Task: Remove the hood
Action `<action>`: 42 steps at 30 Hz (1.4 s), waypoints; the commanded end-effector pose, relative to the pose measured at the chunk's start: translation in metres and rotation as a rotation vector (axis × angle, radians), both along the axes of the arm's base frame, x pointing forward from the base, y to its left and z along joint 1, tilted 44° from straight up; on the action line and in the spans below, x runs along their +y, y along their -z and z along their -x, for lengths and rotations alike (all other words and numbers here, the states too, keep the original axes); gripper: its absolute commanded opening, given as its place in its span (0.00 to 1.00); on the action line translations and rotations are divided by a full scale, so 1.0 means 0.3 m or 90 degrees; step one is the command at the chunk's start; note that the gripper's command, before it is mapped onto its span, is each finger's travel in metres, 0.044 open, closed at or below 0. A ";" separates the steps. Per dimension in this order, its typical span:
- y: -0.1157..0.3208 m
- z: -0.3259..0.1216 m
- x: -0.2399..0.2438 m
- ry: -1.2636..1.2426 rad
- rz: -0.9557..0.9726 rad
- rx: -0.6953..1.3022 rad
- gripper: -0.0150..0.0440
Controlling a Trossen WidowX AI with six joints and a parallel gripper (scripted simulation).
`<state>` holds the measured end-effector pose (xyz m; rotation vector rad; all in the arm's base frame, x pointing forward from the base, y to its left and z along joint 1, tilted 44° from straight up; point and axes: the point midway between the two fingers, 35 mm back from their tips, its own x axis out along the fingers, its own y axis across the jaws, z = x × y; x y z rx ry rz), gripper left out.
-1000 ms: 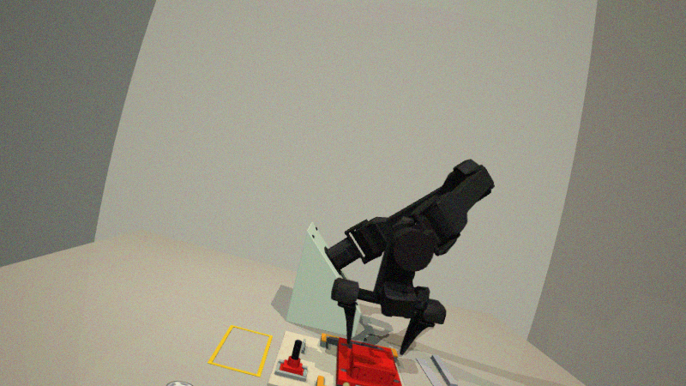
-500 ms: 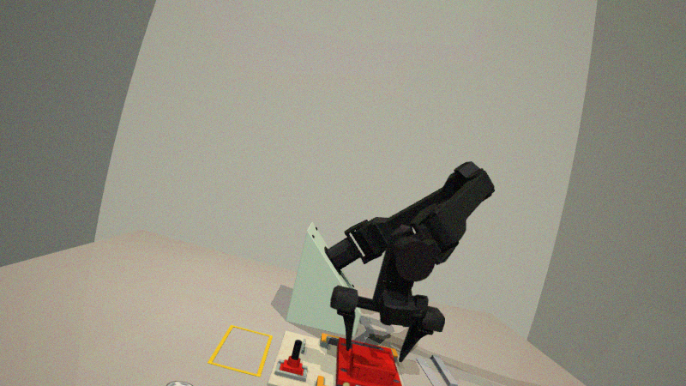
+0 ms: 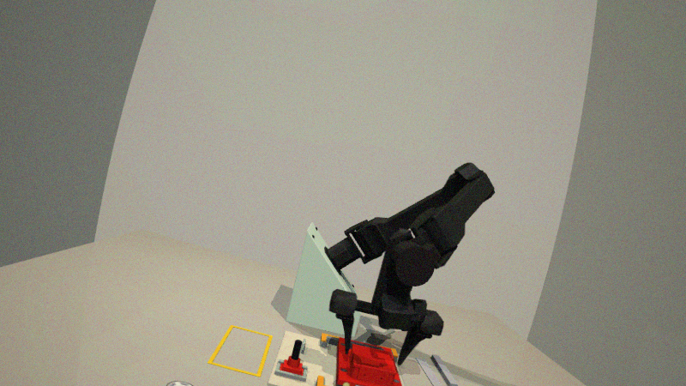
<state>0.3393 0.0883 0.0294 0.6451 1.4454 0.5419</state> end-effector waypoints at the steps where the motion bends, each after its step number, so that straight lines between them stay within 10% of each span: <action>1: 0.006 0.002 0.006 0.002 -0.003 0.003 1.00; 24: 0.032 0.000 0.032 0.002 -0.003 0.003 1.00; 42: 0.024 -0.002 0.024 0.000 -0.001 0.000 0.50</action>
